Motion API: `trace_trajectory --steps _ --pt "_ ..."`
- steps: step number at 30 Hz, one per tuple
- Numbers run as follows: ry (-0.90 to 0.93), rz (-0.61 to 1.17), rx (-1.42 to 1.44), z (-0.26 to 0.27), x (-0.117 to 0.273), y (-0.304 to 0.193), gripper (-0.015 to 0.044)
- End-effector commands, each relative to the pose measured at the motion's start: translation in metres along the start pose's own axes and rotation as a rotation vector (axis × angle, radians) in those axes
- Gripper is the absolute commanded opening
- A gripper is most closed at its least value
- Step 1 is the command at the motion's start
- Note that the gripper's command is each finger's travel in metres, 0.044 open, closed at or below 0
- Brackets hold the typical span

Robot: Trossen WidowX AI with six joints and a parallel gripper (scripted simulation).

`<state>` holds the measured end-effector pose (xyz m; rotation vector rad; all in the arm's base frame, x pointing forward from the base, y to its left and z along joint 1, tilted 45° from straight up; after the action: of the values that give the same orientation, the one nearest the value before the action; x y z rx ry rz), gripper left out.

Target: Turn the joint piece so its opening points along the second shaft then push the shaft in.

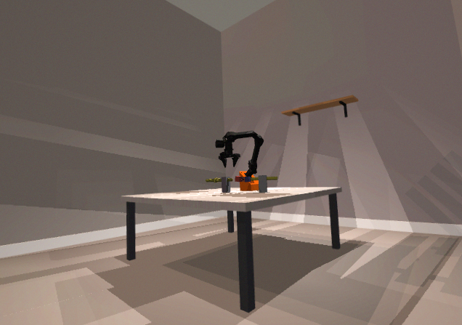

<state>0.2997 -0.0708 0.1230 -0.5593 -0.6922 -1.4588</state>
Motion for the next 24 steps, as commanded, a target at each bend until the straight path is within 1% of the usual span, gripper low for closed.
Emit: trace_trajectory --steps 1,24 --pt "0.000 0.000 -0.025 -0.0050 -0.0034 -0.0004 0.0440" --pt "-0.051 -0.014 -0.618 -0.0014 -0.0126 -0.0006 0.0440"
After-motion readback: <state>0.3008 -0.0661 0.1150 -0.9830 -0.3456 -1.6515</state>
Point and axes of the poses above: the point midway between the two fingers, 35 mm back from their tips, its own x axis back along the fingers, its own z axis across the jaws, y = z × x, the point moved 3 cm from there along x, back along the fingers, and after that the axes turned 7 degrees about x, right-handed, at the moved point
